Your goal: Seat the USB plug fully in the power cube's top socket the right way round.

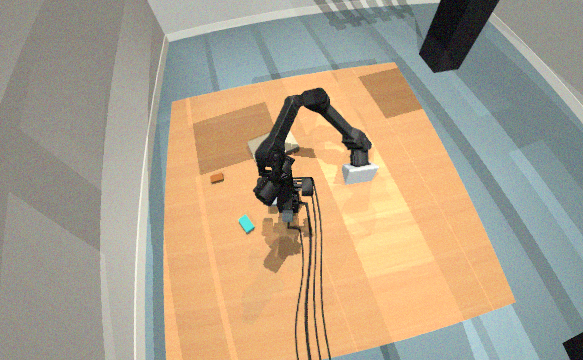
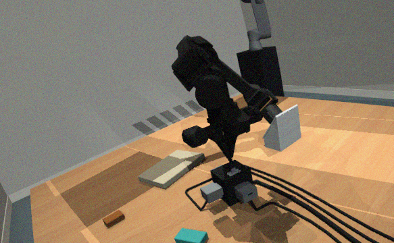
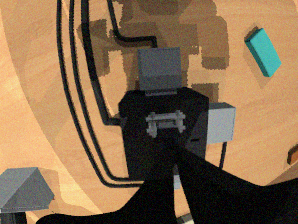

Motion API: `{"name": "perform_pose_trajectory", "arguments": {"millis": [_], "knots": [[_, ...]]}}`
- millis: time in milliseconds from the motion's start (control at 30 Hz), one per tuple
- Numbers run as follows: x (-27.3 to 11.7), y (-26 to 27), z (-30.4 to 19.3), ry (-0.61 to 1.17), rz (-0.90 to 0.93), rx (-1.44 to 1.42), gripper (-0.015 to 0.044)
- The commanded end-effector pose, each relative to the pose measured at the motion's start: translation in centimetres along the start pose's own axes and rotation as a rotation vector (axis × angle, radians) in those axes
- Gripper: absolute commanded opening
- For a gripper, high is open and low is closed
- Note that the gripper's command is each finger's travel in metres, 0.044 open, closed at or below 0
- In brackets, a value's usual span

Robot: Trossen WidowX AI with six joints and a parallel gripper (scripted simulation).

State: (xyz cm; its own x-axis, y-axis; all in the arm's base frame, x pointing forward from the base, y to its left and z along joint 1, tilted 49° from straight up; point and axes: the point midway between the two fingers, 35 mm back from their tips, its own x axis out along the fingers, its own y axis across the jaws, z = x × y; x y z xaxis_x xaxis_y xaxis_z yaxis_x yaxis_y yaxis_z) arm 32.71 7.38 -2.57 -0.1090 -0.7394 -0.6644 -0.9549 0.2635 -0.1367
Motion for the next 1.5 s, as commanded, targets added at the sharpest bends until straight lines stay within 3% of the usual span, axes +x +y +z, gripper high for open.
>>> {"name": "perform_pose_trajectory", "arguments": {"millis": [0, 1033, 1467], "knots": [[-0.2, 0.0, 0.0, -0.001, 0.003, 0.004, 0.0], [-2.1, 0.0, 0.0, -0.001, 0.002, 0.008, 0.0], [-2.0, 0.0, 0.0, -0.001, 0.0, 0.302, 0.0]]}}
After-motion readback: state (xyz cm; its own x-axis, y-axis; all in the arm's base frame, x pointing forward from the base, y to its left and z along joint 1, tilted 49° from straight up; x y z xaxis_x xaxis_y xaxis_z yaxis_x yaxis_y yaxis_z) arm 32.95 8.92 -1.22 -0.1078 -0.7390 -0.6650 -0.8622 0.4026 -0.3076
